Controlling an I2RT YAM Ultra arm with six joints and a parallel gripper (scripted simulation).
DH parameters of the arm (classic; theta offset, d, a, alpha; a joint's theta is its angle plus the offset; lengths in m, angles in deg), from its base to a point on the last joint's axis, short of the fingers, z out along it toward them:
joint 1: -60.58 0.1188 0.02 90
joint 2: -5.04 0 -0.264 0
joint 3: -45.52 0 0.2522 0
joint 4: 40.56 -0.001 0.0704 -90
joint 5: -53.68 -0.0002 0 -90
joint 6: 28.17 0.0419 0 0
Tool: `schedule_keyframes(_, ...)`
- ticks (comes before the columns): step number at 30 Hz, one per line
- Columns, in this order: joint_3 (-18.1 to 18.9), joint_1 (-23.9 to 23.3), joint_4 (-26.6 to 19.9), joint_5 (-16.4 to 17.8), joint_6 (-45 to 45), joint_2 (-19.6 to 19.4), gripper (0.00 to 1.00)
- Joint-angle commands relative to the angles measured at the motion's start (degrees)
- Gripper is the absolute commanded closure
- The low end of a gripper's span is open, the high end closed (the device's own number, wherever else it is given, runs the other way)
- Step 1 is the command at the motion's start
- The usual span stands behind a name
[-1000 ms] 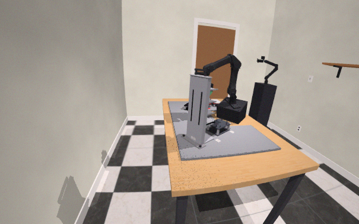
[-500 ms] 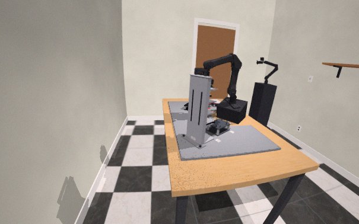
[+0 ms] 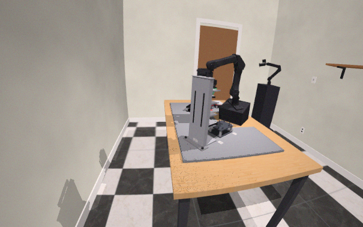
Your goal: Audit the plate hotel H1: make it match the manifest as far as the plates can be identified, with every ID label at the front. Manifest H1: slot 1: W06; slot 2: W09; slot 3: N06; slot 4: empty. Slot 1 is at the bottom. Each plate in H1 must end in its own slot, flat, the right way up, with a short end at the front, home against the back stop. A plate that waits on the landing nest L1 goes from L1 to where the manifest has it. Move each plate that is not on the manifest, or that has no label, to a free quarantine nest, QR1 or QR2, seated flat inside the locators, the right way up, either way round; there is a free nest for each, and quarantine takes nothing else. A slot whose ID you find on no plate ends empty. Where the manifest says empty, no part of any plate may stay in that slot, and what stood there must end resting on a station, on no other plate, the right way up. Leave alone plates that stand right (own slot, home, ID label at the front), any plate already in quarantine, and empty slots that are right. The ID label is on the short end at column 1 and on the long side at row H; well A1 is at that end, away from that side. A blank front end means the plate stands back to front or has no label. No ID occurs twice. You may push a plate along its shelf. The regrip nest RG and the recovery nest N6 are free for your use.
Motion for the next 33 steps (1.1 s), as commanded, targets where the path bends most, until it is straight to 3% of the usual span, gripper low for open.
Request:
schedule_keyframes(1, 2.41, 2.38, -1.15, -0.51, 7.50, 1.66, 0.14)
schedule_keyframes(9, 3.53, 8.46, -1.16, -1.66, 21.18, 1.06, 0.14)
schedule_keyframes(13, 3.65, 8.94, -1.16, -1.76, 22.29, 0.76, 0.14)
schedule_keyframes(24, 4.55, 17.35, -0.89, -3.50, 41.08, 1.51, 0.14)
schedule_keyframes(33, 5.67, 22.62, -0.83, -4.65, 52.60, -1.11, 0.14)
